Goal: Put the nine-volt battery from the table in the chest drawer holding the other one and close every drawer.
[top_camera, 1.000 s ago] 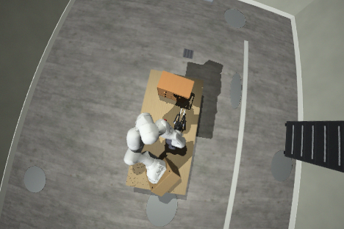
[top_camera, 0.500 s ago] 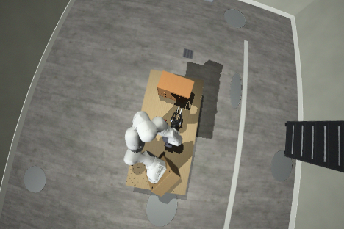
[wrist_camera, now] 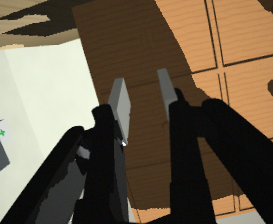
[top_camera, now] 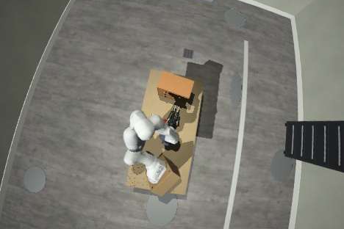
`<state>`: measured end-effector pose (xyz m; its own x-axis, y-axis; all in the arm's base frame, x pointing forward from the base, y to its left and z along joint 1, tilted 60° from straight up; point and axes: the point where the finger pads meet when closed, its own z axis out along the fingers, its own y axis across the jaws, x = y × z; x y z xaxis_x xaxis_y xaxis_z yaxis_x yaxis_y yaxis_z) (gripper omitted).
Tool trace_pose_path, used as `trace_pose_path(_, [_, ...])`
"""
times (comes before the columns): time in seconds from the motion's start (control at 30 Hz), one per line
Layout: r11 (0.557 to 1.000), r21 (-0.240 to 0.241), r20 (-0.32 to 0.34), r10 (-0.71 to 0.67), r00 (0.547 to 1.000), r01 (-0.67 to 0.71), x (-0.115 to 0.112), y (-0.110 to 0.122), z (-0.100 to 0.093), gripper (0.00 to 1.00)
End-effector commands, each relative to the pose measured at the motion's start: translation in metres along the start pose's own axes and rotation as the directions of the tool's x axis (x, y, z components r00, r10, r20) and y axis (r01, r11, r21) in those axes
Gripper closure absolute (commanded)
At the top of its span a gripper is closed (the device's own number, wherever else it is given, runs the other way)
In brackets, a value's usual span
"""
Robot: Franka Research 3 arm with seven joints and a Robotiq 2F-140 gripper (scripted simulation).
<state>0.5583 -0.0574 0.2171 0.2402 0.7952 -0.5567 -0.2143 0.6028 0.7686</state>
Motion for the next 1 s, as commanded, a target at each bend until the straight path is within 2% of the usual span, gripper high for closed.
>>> trace_pose_path(0.0, [1.0,0.008,0.008,-0.018,1.0,0.018,-0.001,0.006,0.002,0.8])
trace_pose_path(0.97, [1.0,0.008,0.008,-0.018,1.0,0.018,0.014,0.062,0.015,0.8])
